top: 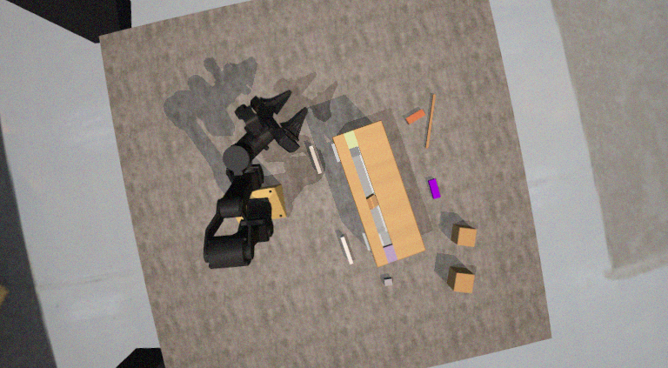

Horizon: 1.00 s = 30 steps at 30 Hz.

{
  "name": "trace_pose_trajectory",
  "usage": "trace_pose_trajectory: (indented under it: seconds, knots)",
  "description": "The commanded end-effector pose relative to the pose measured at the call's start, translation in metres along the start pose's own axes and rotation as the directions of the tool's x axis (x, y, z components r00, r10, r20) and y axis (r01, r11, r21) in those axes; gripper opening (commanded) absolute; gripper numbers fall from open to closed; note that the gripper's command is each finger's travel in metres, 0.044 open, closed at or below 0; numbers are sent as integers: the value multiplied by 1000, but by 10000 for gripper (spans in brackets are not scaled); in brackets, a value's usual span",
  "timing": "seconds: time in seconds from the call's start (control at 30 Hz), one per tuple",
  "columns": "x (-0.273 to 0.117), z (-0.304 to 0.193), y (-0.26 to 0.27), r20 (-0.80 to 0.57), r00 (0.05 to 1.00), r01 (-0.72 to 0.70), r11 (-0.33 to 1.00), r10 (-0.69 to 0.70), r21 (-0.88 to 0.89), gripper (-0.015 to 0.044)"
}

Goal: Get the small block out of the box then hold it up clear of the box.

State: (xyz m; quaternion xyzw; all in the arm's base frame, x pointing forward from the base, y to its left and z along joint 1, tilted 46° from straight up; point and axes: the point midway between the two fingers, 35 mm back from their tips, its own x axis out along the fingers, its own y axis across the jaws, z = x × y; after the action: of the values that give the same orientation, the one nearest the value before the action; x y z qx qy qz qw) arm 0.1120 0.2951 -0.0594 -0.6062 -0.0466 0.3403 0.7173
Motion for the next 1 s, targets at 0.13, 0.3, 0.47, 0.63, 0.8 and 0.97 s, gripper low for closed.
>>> trace_pose_trajectory:
  seconds: [0.13, 0.3, 0.47, 0.63, 0.8, 0.97]
  knots:
    - [29, -6, -1, -100, 994, -32, 982, 52, 185, 400]
    - [66, -20, -14, -247, 960, -9, 893, 134, 450, 400]
    - [95, -49, -42, -392, 888, 98, 732, 242, 674, 400]
    - [106, -74, -73, -491, 810, 256, 558, 322, 789, 400]
    - [105, -93, -98, -550, 743, 391, 421, 382, 819, 400]
    - [98, -115, -125, -600, 666, 535, 276, 443, 798, 400]
